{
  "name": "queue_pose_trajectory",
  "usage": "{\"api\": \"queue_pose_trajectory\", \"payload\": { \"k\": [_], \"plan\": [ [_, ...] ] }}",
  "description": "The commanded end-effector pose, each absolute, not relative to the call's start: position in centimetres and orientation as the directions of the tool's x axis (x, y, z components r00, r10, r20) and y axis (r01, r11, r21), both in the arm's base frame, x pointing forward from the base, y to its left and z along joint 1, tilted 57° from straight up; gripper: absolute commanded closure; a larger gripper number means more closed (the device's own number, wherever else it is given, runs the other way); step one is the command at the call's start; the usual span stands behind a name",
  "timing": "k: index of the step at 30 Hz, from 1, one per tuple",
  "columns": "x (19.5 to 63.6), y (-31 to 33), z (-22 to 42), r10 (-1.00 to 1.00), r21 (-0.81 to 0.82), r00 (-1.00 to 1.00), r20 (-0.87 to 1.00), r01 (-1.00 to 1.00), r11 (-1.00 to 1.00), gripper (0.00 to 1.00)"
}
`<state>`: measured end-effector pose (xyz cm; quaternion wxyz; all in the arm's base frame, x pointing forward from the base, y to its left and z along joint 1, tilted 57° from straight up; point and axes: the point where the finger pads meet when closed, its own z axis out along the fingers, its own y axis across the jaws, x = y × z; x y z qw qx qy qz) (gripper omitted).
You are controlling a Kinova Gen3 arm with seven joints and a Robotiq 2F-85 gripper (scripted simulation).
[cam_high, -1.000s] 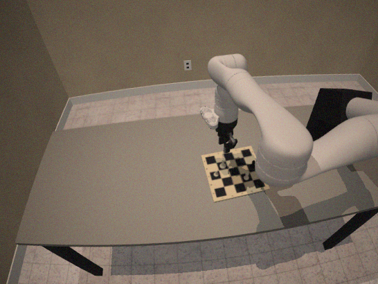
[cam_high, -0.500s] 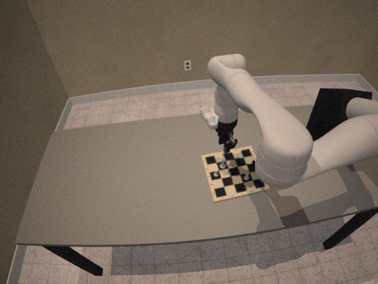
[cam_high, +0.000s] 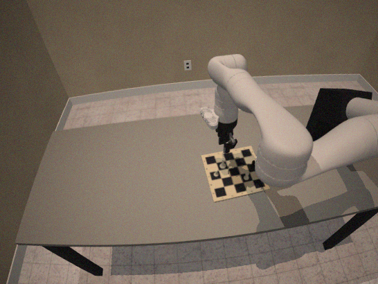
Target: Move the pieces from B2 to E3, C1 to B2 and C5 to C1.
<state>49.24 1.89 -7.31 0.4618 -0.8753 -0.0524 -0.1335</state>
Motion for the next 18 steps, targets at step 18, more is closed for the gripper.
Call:
{"api": "queue_pose_trajectory", "payload": {
  "k": [18],
  "plan": [
    [49.6, 3.3, -8.3, -0.032, -0.794, 0.959, 0.283, 0.215, -0.569, 0.59]
  ]
}}
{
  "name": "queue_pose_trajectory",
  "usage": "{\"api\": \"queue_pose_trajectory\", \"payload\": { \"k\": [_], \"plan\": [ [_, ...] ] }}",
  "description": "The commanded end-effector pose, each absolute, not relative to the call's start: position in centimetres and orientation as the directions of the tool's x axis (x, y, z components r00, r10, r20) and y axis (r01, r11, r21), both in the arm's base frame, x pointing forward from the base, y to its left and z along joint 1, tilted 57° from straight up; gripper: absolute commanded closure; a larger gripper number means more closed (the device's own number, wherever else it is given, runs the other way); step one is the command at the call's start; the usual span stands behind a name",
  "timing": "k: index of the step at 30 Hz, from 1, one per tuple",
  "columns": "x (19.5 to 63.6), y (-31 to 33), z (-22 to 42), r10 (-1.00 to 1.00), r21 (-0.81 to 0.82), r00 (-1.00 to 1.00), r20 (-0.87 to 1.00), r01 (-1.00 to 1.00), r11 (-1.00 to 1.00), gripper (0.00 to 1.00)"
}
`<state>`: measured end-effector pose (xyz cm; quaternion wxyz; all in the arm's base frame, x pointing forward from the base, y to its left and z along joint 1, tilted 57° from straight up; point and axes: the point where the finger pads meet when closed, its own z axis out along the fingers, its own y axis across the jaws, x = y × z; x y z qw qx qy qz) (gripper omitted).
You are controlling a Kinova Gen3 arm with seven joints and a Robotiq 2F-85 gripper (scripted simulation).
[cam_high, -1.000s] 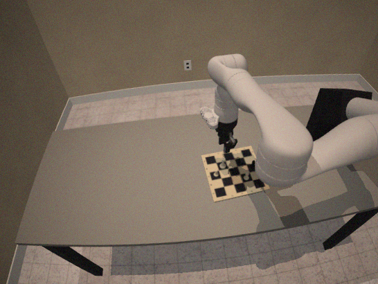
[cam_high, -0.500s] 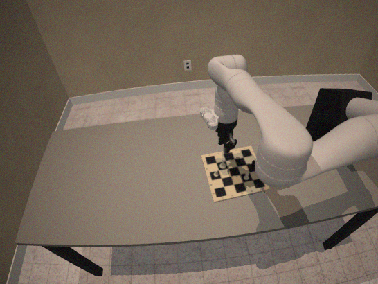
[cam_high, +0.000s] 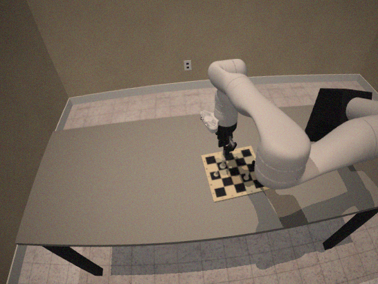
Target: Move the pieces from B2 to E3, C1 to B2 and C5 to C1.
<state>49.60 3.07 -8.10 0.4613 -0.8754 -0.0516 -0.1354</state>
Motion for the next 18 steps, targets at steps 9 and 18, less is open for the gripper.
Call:
{"api": "queue_pose_trajectory", "payload": {
  "k": [9, 18],
  "plan": [
    [49.7, 4.3, -8.9, -0.032, -0.794, 0.959, 0.283, 0.215, -0.569, 0.59],
    [50.0, 5.3, -9.6, -0.032, -0.794, 0.959, 0.283, 0.215, -0.569, 0.59]
  ]
}}
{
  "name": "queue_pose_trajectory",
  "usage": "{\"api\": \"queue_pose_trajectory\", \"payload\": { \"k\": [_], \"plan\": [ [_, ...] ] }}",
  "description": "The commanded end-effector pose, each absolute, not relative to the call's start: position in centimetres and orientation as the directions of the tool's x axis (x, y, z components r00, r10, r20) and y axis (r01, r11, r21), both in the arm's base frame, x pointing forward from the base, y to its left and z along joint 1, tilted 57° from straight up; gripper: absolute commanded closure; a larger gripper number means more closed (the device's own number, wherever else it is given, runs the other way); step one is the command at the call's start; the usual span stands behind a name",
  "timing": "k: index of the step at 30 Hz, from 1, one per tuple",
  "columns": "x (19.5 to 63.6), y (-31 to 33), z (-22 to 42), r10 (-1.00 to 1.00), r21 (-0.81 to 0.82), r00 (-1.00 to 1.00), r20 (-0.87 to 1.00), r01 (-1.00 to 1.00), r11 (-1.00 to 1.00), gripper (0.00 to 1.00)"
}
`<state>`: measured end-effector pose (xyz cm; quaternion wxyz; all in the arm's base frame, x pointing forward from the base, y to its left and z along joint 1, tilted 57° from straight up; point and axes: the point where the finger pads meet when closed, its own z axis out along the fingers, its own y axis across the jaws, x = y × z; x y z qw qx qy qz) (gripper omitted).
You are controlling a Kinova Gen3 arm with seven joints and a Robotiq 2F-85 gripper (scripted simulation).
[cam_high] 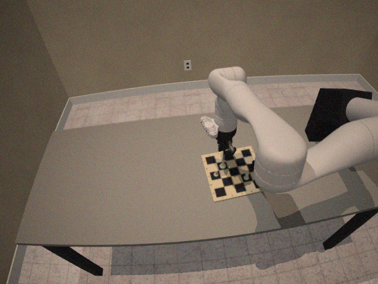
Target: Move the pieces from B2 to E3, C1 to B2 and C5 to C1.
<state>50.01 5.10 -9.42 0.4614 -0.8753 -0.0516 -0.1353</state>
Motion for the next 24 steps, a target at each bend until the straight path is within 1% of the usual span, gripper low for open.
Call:
{"api": "queue_pose_trajectory", "payload": {
  "k": [1, 24],
  "plan": [
    [49.98, 5.4, -9.64, -0.032, -0.794, 0.959, 0.283, 0.215, -0.569, 0.59],
    [50.1, 6.02, -10.04, -0.032, -0.794, 0.959, 0.283, 0.215, -0.569, 0.59]
  ]
}}
